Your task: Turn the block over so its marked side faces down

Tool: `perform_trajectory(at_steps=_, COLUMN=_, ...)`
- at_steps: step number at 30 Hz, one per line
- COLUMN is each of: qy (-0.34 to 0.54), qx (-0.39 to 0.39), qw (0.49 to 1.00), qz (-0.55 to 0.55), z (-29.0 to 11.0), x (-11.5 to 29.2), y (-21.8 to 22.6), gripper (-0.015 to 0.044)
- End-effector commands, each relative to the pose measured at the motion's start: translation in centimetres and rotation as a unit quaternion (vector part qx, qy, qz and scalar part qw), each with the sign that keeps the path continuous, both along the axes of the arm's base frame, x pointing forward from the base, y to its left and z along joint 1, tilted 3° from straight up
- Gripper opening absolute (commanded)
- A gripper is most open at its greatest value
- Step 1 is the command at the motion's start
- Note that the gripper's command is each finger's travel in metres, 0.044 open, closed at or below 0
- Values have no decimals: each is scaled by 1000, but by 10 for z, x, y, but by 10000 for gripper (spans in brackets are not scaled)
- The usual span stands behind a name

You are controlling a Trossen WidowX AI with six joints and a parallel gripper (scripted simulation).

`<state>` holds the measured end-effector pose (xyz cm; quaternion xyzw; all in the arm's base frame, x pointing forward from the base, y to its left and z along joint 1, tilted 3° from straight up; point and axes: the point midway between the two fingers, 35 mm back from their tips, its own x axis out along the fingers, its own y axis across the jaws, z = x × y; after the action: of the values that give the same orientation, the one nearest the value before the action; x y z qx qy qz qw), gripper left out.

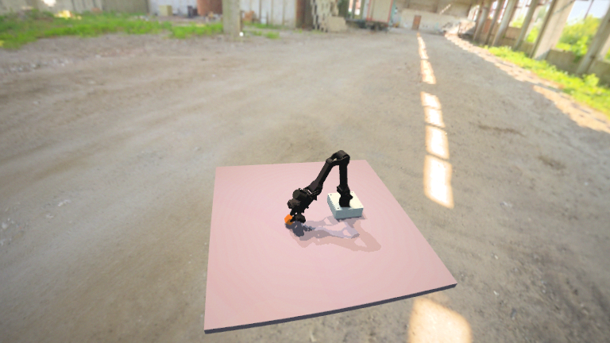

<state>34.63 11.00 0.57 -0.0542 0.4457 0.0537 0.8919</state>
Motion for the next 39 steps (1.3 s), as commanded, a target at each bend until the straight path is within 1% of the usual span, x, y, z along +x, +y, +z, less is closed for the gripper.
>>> perform_trajectory(at_steps=1, qy=-28, qx=1, qw=1000, qz=3, z=-9, x=3, y=1, gripper=0)
perform_trajectory(at_steps=14, qy=-118, qx=15, qw=993, qz=7, z=-23, x=5, y=1, gripper=0)
perform_trajectory(at_steps=28, qy=-211, qx=28, qw=977, qz=9, z=-21, x=-8, y=-5, gripper=0)
perform_trajectory(at_steps=39, qy=-227, qx=30, qw=973, qz=10, z=-17, x=-10, y=-5, gripper=0)
